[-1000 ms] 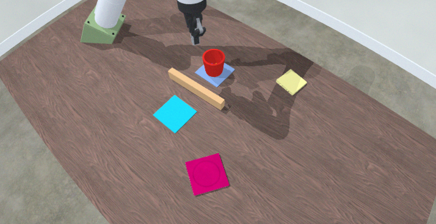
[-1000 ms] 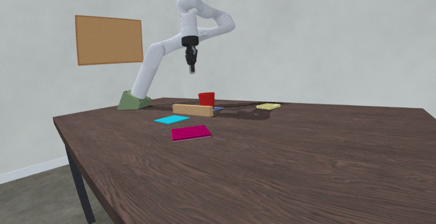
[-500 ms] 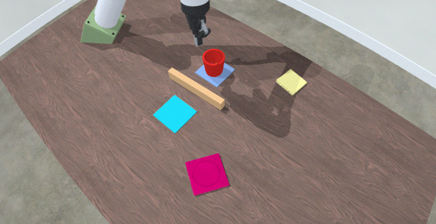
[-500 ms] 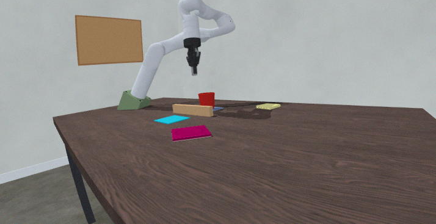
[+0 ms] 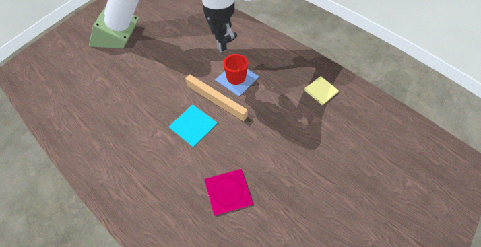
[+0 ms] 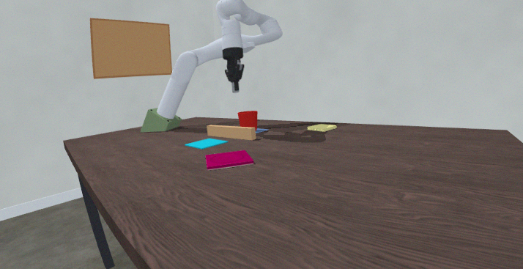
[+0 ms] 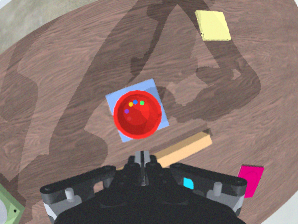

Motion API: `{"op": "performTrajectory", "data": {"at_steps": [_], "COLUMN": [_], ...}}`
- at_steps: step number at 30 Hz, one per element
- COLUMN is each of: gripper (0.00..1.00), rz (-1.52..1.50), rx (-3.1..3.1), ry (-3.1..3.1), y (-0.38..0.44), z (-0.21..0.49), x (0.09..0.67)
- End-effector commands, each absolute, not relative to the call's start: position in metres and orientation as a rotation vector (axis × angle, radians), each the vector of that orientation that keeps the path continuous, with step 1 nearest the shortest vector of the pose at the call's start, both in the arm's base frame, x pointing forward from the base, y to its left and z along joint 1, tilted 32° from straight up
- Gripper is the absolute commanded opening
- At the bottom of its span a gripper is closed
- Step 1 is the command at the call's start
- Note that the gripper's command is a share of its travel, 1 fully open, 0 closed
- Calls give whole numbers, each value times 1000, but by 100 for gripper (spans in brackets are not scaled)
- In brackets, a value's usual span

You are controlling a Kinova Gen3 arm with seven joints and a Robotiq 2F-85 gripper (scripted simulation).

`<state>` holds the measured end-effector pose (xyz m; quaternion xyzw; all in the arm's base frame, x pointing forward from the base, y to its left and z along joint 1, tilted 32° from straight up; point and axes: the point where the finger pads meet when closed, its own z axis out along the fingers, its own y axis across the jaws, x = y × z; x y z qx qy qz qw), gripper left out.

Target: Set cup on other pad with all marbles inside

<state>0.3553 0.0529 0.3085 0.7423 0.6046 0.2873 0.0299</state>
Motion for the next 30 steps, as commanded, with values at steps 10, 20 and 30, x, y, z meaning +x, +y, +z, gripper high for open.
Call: {"op": "performTrajectory", "data": {"at_steps": [10,20,30], "gripper": [0,0,0], "rz": [880,874,872], "rx": [2225,2171,2146], "ry": [1919,1972,1994], "y": [59,66,69], "z": [307,305,304], "x": [361,364,365]}}
